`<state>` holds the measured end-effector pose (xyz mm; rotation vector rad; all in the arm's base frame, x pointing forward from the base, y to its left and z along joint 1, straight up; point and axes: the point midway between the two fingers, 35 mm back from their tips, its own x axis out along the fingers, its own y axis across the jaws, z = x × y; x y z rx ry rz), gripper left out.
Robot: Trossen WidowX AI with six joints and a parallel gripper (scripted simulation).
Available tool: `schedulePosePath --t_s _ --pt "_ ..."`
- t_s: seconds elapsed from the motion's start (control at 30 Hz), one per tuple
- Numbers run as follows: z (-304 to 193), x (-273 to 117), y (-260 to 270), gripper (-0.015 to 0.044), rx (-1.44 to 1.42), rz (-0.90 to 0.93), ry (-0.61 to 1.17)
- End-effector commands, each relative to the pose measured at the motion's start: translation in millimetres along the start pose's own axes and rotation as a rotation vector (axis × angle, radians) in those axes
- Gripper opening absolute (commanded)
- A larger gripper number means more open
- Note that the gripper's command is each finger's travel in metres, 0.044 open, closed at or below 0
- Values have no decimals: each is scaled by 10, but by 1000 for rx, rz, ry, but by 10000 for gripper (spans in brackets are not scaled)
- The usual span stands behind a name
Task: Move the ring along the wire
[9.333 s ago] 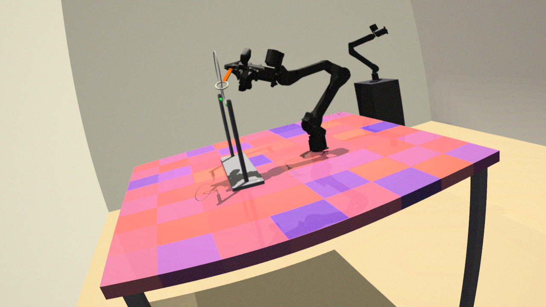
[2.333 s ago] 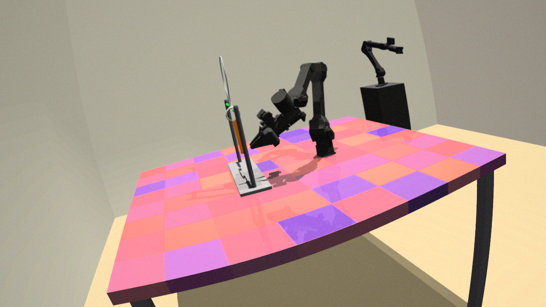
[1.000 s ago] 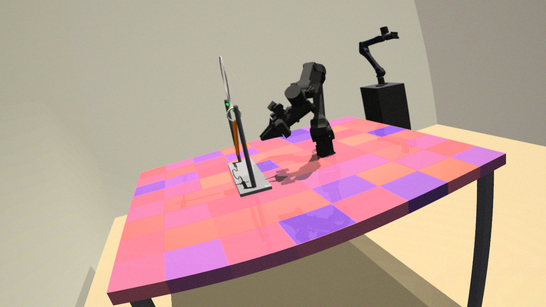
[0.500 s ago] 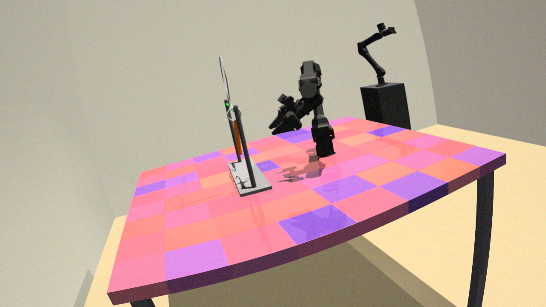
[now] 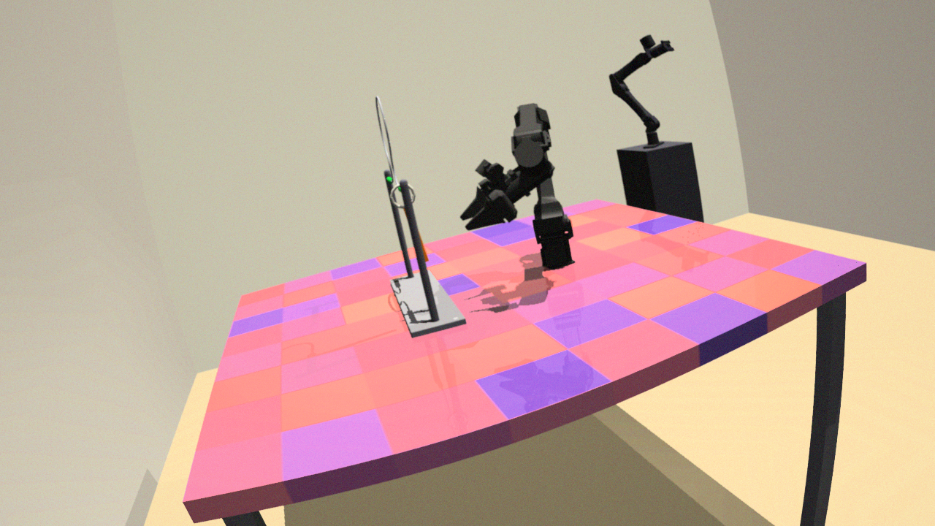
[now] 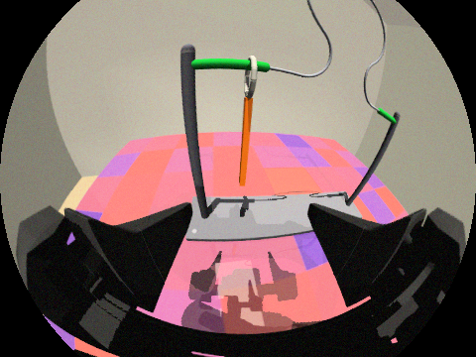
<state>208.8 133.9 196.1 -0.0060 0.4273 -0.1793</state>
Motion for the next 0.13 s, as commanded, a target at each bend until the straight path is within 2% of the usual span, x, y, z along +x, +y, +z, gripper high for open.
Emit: schedulePosePath --t_s 0.0,0.1 --pt "12 -5 -4 440 7 -1 -3" --pt "12 -5 -4 440 7 -1 -3"
